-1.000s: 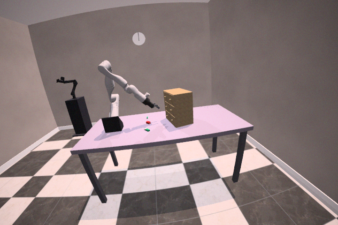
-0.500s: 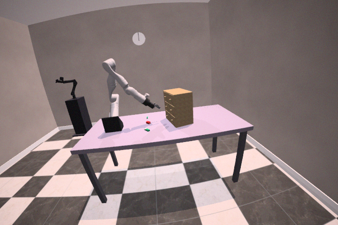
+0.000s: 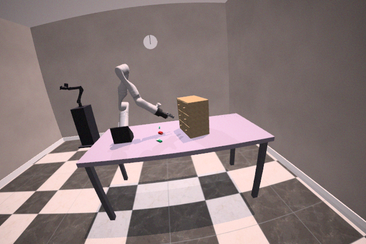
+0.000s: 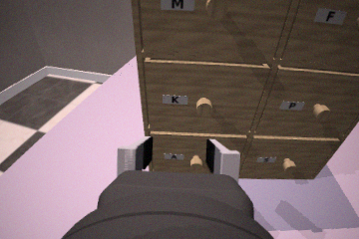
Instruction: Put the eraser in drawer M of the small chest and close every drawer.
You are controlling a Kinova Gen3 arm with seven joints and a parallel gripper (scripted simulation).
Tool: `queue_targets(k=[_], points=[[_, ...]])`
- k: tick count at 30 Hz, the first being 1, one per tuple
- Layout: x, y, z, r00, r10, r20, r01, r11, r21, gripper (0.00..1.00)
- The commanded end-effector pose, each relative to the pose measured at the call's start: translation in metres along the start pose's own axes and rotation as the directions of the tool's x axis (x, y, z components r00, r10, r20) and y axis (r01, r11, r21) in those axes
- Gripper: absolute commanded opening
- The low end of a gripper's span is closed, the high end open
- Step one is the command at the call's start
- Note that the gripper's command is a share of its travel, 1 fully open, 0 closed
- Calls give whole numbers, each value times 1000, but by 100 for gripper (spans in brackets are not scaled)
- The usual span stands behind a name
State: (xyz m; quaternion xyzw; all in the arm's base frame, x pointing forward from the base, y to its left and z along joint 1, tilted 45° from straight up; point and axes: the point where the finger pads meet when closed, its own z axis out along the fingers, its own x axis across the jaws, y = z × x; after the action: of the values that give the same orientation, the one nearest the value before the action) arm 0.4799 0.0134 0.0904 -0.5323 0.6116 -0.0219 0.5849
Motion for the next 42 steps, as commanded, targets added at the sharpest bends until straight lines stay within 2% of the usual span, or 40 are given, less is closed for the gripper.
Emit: queue_targets(k=[1,15,42], points=[[-6,4,4,1000,0,8,0,1000,10,100],[-6,7,13,1000,0,8,-1,995,102,100],[-7,10,25,1000,-3,11,0,973,229,100]])
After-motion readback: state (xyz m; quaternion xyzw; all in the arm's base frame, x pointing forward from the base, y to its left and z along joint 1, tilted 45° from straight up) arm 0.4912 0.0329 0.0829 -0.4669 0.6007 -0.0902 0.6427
